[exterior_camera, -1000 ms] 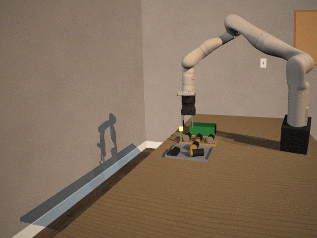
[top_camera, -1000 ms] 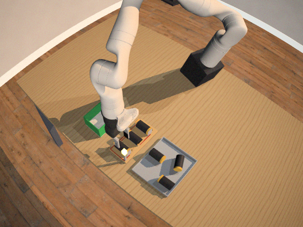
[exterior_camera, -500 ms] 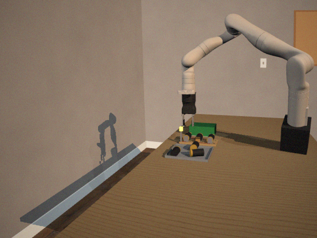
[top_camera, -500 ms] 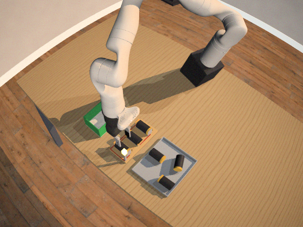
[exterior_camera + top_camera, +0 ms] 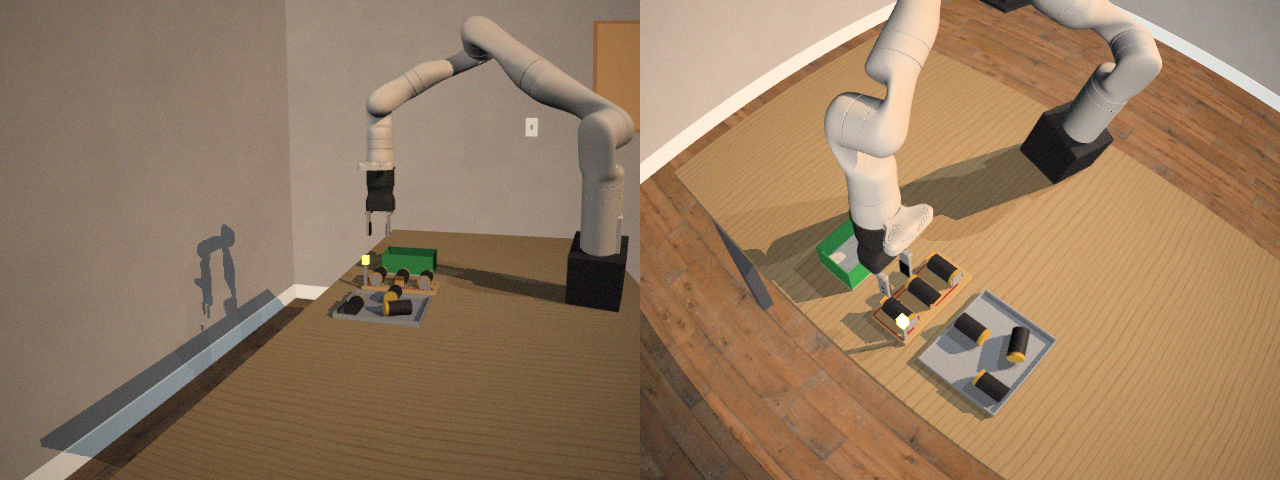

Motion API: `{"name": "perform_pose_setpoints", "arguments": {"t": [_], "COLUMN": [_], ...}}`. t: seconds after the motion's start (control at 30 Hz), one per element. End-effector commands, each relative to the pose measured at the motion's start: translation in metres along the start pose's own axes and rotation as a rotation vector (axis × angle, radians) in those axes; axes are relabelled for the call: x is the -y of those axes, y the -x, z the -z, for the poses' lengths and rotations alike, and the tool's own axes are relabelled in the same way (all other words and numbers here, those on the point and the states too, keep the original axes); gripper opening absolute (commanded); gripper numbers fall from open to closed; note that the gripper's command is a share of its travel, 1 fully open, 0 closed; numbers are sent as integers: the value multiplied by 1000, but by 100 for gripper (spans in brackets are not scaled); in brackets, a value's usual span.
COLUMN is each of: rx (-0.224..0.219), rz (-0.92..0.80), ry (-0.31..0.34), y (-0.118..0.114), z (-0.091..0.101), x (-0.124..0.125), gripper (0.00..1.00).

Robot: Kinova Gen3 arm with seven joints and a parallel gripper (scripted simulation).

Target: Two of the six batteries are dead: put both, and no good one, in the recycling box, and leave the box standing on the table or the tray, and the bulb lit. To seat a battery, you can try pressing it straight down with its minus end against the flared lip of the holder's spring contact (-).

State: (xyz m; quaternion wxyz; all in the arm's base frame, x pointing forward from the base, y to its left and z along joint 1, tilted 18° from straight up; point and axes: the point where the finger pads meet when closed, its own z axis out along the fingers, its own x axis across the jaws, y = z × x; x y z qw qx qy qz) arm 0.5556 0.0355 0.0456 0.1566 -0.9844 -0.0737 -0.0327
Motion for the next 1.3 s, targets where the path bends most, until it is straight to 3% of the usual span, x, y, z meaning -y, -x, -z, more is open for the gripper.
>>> {"name": "perform_pose_setpoints", "arguments": {"t": [0.0,0.9,1.0,1.17,1.27], "rx": [-2,-3,-3,-3,-3], "rz": [-1,-15,-15,-15,-15], "ry": [1,1,1,1,1], "y": [0,0,0,-1,-1], "z": [1,1,-14,-68,-76], "x": [-1,-1,-1,-1,-1], "gripper": [90,90,90,90,90]}}
